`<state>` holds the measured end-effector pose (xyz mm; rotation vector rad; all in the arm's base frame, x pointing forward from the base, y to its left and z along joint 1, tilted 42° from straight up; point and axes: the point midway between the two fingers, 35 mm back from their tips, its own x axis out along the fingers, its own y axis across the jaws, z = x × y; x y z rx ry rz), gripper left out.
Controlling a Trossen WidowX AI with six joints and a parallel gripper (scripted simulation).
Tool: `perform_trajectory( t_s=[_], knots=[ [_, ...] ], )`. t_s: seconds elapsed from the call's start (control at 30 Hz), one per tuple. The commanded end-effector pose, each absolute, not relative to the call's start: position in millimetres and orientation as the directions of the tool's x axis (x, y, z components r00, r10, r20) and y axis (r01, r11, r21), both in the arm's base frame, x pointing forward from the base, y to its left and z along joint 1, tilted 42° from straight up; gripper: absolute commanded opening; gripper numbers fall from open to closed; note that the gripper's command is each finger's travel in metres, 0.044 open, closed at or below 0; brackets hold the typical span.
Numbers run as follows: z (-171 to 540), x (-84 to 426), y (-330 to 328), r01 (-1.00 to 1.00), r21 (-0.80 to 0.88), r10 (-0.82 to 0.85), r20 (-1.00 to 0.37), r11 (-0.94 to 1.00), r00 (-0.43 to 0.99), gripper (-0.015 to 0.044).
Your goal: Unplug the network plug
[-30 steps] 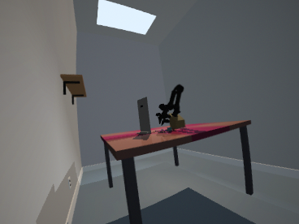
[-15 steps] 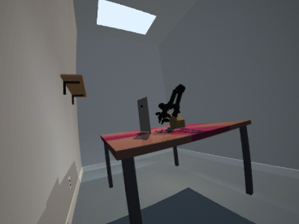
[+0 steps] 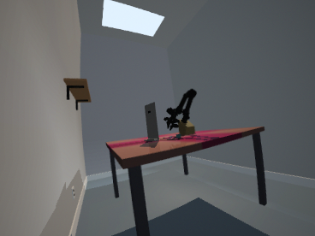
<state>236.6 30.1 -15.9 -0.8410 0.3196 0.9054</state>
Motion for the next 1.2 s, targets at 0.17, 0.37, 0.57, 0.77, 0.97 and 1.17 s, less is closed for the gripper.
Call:
perform_trajectory(
  t_s=[0.17,0.37,0.57,0.77,0.97,1.17],
  knots=[
    [-10,236,26,-0.793,-0.511,0.565,-0.565,0.332,0.601,0.0156],
    [-6,235,24,-0.792,-0.511,0.565,-0.564,0.333,0.602,0.0156],
    [-3,234,21,-0.792,-0.511,0.566,-0.563,0.334,0.603,0.0156],
    [1,233,19,-0.791,-0.512,0.566,-0.561,0.336,0.604,0.0156],
    [5,232,17,-0.790,-0.513,0.567,-0.559,0.337,0.605,0.0156],
    [9,230,15,-0.788,-0.513,0.567,-0.557,0.339,0.607,0.0156]
  ],
)
